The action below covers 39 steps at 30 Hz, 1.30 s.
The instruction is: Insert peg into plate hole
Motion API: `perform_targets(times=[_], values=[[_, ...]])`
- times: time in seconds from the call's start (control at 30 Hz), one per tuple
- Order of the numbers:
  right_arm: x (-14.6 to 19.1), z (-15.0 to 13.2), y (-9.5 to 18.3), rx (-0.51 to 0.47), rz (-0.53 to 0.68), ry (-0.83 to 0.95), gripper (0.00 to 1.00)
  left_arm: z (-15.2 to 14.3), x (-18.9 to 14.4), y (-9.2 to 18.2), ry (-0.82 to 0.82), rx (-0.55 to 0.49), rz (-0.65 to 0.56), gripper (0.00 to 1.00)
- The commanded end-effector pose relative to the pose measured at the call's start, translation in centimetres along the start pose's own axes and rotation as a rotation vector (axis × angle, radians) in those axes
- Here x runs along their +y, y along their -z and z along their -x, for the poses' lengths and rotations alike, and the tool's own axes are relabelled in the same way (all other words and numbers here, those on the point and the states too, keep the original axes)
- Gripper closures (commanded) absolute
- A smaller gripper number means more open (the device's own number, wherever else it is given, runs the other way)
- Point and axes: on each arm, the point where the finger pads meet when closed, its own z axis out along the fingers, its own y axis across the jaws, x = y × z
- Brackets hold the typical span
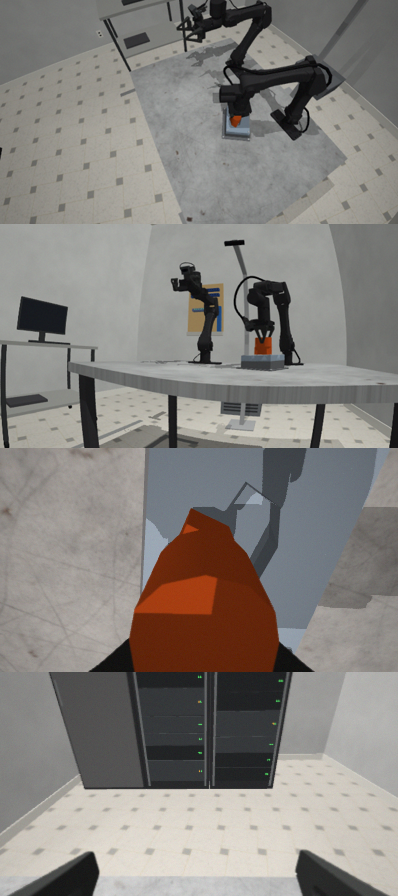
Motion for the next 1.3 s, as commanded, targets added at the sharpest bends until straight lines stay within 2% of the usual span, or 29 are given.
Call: perform_targets(times=[0.0, 0.53, 0.57, 0.6, 0.7, 0.8, 0.83, 1.03, 1.2, 1.27], values=[[0.0, 0.8, 0.2, -0.021, -0.001, 0.001, 0.0, 0.0, 0.2, 0.4, 0.0, -0.001, 0.016, 1.0], [0.0, 0.8, 0.2, -0.021, -0.001, 0.001, 0.0, 0.0, 0.2, 0.4, 0.0, -0.001, 0.016, 1.0], [0.0, 0.8, 0.2, -0.021, -0.001, 0.001, 0.0, 0.1, 0.3, 0.8, 0.0, -0.008, 0.026, 0.89], [0.0, 0.8, 0.2, -0.021, -0.001, 0.001, 0.0, 0.1, 0.3, 0.8, 0.0, -0.008, 0.026, 1.0], [0.0, 0.8, 0.2, -0.021, -0.001, 0.001, 0.0, 0.3, 0.3, 1.9, 0.0, -0.017, 0.049, 1.0], [0.1, 0.6, 0.2, -0.011, 0.008, 0.009, 0.0, 0.2, 0.3, 2.2, 0.0, -0.017, 0.049, 0.66], [0.4, 0.2, 0.2, 0.005, 0.021, 0.022, 0.0, 0.2, 0.3, 2.6, 0.0, -0.017, 0.049, 0.6], [2.2, -2.0, 0.5, 0.087, 0.127, 0.105, 0.0, 0.2, 0.3, 5.0, -0.001, -0.017, 0.015, 0.6], [2.4, -2.9, 0.6, 0.111, 0.131, 0.105, 0.0, 0.2, 0.1, 6.0, -0.016, -0.01, 0.008, 0.6], [2.7, -2.4, 0.9, 0.116, 0.138, 0.1, 0.0, 0.3, 0.0, 6.5, -0.042, -0.001, 0.035, 0.6]])
